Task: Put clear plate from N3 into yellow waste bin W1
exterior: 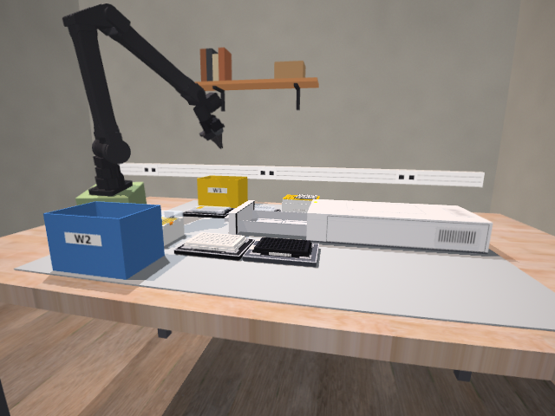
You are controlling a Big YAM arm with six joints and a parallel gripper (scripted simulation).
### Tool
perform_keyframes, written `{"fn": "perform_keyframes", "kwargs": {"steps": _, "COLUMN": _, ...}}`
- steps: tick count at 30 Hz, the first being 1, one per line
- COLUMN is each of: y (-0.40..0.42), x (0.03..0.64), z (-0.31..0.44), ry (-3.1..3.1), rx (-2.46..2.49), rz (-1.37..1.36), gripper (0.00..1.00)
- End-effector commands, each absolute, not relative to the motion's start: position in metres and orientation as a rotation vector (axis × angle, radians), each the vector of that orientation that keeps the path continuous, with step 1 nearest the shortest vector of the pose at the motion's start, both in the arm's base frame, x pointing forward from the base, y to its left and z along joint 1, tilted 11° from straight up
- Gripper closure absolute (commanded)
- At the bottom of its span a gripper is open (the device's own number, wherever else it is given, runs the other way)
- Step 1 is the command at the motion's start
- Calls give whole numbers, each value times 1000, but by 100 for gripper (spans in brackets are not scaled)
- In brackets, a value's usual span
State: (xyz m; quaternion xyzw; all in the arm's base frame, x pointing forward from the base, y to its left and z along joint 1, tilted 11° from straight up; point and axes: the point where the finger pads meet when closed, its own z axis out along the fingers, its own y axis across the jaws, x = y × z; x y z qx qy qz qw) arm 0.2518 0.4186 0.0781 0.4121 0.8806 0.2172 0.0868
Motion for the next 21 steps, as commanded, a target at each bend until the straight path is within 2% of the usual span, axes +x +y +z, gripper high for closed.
{"fn": "perform_keyframes", "kwargs": {"steps": 1, "y": 429, "x": 282, "z": 121, "ry": 2597, "rx": 1142, "rz": 701, "gripper": 100}}
{"fn": "perform_keyframes", "kwargs": {"steps": 16, "y": 369, "x": 319, "z": 112, "ry": 2636, "rx": 1031, "rz": 534, "gripper": 100}}
{"fn": "perform_keyframes", "kwargs": {"steps": 21, "y": 359, "x": 342, "z": 130, "ry": 2628, "rx": 974, "rz": 516, "gripper": 100}}
